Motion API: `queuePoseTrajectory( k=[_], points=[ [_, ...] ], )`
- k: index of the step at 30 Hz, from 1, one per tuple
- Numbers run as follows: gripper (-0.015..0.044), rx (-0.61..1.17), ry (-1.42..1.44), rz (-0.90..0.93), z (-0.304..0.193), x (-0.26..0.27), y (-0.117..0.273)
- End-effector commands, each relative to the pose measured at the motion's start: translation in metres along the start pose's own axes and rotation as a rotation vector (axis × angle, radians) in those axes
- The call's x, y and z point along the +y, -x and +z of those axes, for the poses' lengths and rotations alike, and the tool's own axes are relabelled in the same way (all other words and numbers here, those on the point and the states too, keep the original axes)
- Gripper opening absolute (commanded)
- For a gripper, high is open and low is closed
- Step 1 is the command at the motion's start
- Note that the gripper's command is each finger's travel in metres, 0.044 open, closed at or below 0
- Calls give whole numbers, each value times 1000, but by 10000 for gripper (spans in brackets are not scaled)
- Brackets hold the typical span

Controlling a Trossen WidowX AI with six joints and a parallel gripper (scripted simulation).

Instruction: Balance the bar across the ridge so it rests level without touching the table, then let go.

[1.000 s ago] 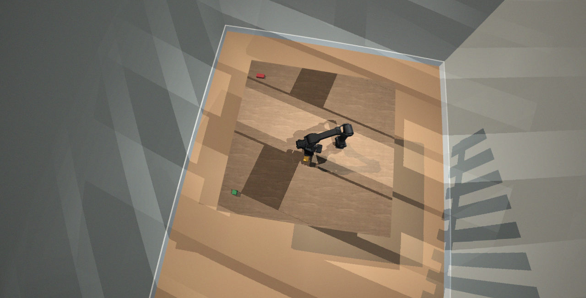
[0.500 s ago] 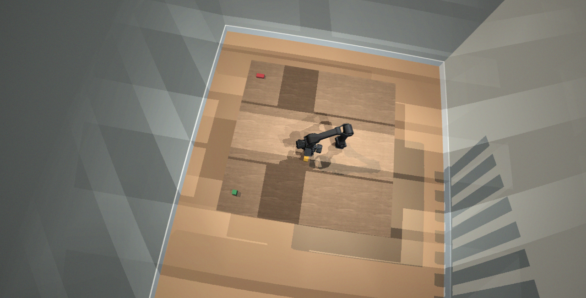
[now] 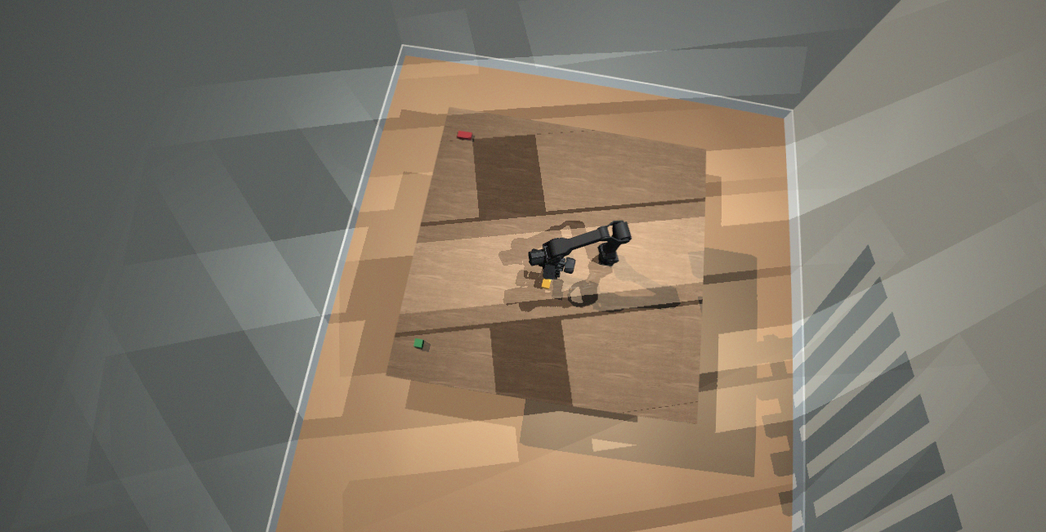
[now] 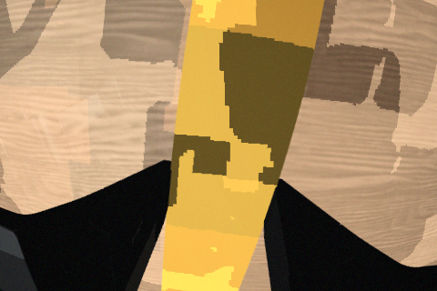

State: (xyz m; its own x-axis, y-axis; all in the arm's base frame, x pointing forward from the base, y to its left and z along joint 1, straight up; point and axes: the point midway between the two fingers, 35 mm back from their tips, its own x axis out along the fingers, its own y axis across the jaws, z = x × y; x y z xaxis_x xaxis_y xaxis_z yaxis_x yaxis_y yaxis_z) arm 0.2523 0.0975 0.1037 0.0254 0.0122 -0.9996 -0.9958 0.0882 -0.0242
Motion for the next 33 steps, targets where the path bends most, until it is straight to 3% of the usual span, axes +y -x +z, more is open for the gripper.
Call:
queuePoseTrajectory(
  k=[1,33],
  points=[
    [0,2,4,-1,0,0,-1],
    [0,2,4,-1,0,0,-4]
  ],
)
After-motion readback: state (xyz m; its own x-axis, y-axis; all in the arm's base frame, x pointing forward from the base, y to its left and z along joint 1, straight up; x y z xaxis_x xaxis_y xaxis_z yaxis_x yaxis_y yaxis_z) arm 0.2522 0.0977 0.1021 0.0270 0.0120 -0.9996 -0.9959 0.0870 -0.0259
